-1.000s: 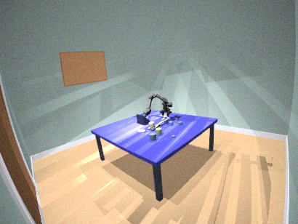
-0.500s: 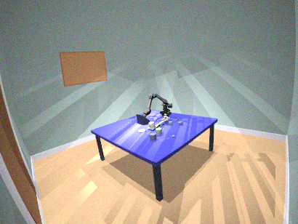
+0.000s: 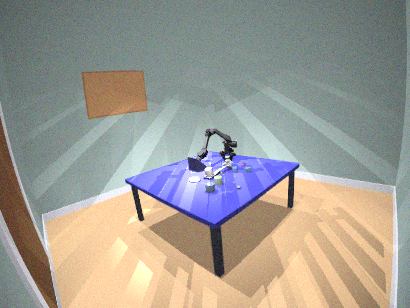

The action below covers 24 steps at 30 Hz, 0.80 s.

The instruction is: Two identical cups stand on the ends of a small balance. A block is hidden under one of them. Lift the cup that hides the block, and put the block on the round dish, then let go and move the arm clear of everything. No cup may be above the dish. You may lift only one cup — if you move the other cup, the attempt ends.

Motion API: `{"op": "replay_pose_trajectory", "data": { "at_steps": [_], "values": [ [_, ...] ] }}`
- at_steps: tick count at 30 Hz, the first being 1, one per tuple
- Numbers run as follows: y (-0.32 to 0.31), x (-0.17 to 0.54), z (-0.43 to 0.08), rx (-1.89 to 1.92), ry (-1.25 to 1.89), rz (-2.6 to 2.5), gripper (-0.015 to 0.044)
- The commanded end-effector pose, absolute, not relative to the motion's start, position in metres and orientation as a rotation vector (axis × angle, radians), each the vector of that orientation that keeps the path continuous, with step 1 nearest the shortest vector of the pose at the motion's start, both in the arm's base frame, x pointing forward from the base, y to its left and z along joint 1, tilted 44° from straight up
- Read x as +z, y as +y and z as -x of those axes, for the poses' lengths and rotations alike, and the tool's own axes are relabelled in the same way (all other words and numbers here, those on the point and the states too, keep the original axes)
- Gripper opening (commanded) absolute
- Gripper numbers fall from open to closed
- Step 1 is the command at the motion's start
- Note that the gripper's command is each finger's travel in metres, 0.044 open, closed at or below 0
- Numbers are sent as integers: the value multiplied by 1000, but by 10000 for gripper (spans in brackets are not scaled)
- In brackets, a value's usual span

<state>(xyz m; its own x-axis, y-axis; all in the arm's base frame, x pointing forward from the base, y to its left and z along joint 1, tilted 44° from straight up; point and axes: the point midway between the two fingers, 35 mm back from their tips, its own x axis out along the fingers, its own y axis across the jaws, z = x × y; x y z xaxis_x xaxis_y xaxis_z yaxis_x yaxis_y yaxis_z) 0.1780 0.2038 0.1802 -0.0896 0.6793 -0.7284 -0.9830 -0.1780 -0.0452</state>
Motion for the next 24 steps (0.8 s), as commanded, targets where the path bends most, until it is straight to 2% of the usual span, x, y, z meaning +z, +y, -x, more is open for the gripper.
{"op": "replay_pose_trajectory", "data": {
  "at_steps": [1, 7, 14, 19, 24],
  "values": [
    [181, 208, -183, 1609, 537, 739, 440],
    [180, 209, -182, 1609, 537, 739, 440],
    [135, 192, -238, 1553, 621, 701, 260],
    [93, 175, -275, 1560, 631, 666, 260],
    [87, 172, -279, 1563, 628, 661, 260]
  ]
}}
